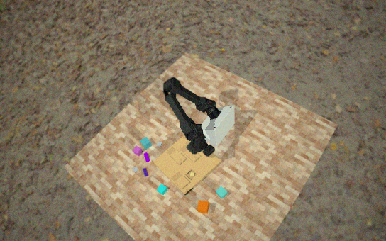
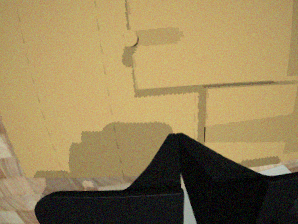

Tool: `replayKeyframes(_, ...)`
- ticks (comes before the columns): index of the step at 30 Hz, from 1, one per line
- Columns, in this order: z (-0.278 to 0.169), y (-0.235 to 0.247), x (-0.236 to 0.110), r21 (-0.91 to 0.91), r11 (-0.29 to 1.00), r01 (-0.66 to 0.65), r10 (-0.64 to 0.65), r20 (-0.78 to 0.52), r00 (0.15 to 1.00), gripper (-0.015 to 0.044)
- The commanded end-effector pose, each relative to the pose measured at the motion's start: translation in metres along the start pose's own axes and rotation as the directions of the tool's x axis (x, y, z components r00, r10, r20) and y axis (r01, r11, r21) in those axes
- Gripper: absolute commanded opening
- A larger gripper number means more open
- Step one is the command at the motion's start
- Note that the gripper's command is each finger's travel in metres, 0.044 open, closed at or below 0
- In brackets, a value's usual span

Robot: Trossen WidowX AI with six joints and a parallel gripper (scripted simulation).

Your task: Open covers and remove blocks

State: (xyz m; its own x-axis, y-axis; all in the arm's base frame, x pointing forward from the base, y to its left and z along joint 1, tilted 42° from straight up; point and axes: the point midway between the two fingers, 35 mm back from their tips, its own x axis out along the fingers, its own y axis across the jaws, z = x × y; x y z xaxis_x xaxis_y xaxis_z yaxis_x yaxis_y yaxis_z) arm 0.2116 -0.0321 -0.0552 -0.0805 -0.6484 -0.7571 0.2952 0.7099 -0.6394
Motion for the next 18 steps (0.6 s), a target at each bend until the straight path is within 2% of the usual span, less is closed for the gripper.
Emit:
replayKeyframes(1, -0.0004, -0.0006, 0.0045, -0.006, 1.0, 0.004, -0.004, 0.003, 1.0, 0.0)
replayKeyframes(18, 0.0003, -0.0076, 0.0119, -0.006, 1.0, 0.003, -0.003, 0.003, 1.0, 0.0)
